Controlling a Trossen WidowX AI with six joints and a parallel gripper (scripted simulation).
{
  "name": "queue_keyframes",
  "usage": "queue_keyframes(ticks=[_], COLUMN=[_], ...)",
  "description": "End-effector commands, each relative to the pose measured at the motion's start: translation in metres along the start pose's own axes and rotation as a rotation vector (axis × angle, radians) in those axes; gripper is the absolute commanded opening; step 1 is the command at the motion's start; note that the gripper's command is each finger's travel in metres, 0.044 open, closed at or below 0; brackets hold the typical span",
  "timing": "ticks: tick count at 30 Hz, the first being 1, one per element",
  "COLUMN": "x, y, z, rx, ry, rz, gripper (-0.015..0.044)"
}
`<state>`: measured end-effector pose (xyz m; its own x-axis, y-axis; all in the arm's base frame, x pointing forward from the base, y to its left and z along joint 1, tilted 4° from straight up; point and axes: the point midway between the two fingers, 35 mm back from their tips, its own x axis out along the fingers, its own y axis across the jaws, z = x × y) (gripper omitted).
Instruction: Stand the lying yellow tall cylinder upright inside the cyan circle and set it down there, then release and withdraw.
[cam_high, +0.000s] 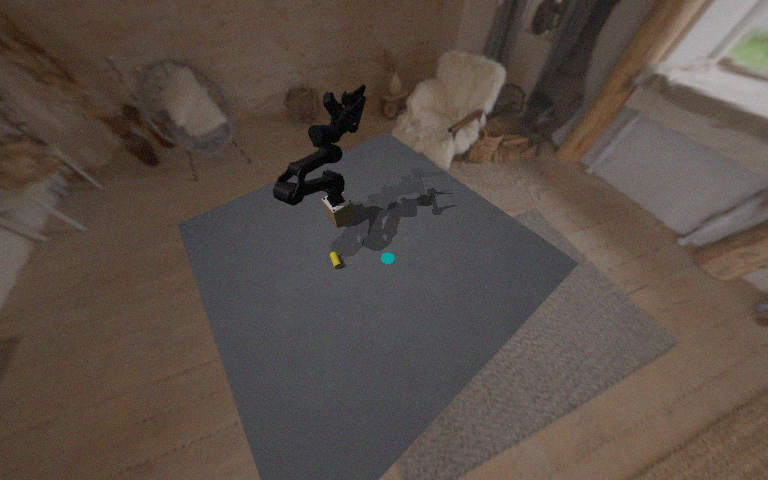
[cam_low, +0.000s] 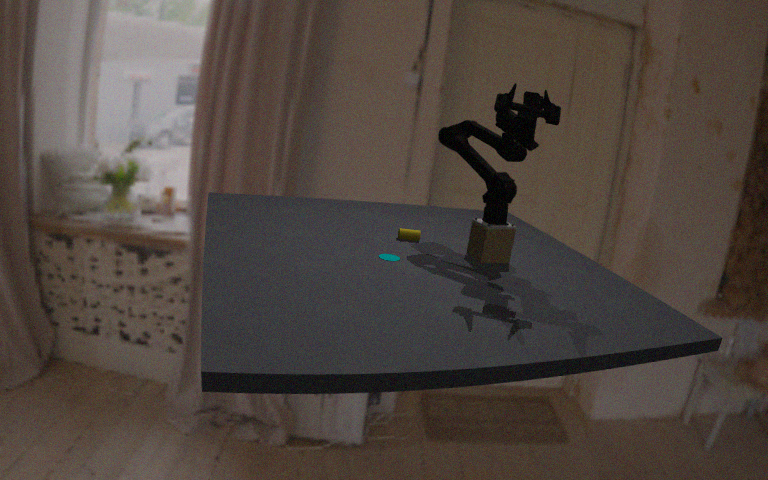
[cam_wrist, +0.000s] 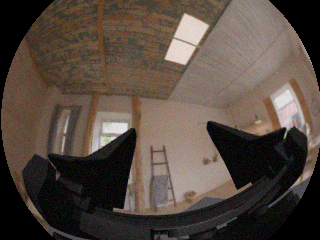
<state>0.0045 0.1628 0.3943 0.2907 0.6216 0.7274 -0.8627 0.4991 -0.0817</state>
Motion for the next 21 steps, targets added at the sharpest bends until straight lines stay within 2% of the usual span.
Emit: queue_keyframes(ticks=[1,4,12,21], x=[0.001,0.014,0.049,0.049], y=[0.001,0.006,-0.010,-0.097], z=[-0.001,-0.017,-0.098,-0.195], rx=[-0.008,-0.124,-0.462,-0.687], ry=[0.003,0.055,0.329,0.771], rz=[0.001,0.011,0.016,-0.065], gripper=[0.0374,0.0309,0.0309,0.0309])
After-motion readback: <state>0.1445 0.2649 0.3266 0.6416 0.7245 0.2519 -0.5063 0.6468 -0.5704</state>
